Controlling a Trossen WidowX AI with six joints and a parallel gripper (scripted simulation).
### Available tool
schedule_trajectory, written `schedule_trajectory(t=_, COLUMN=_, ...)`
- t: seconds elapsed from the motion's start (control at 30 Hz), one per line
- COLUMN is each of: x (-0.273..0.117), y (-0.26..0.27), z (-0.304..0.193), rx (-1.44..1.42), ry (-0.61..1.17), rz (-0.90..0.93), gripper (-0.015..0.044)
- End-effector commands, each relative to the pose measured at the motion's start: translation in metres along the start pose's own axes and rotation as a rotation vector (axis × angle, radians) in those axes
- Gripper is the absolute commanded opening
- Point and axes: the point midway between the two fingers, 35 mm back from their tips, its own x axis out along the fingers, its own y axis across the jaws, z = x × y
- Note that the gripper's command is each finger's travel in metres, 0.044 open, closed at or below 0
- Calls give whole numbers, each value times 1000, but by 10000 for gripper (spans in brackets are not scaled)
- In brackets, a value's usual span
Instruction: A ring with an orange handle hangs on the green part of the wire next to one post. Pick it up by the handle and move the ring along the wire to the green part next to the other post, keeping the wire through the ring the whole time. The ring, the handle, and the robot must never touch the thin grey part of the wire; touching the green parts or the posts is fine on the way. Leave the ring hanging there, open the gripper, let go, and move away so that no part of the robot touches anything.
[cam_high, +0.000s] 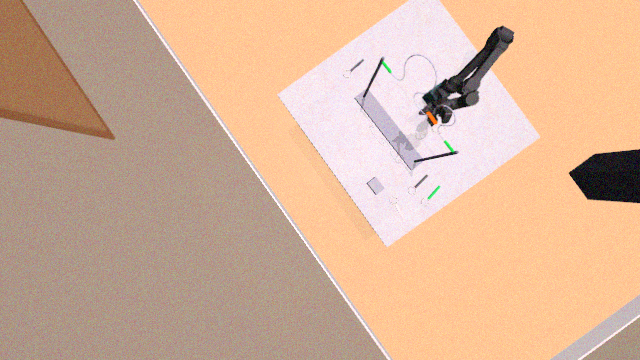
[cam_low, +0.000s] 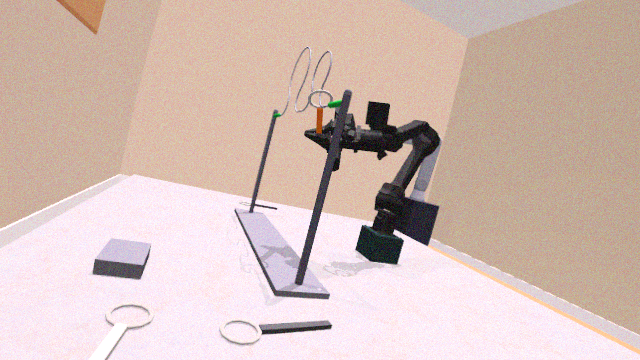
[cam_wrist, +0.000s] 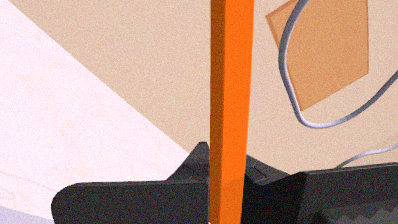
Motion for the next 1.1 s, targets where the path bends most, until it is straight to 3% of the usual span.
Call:
schedule_trajectory(t=0.0, x=-1, y=15, z=-1, rx=63, ry=7, rz=41, gripper=-150)
schedule_trajectory(t=1.07, x=-35, y=114, z=42, rx=701, ry=94, rz=337, gripper=-150)
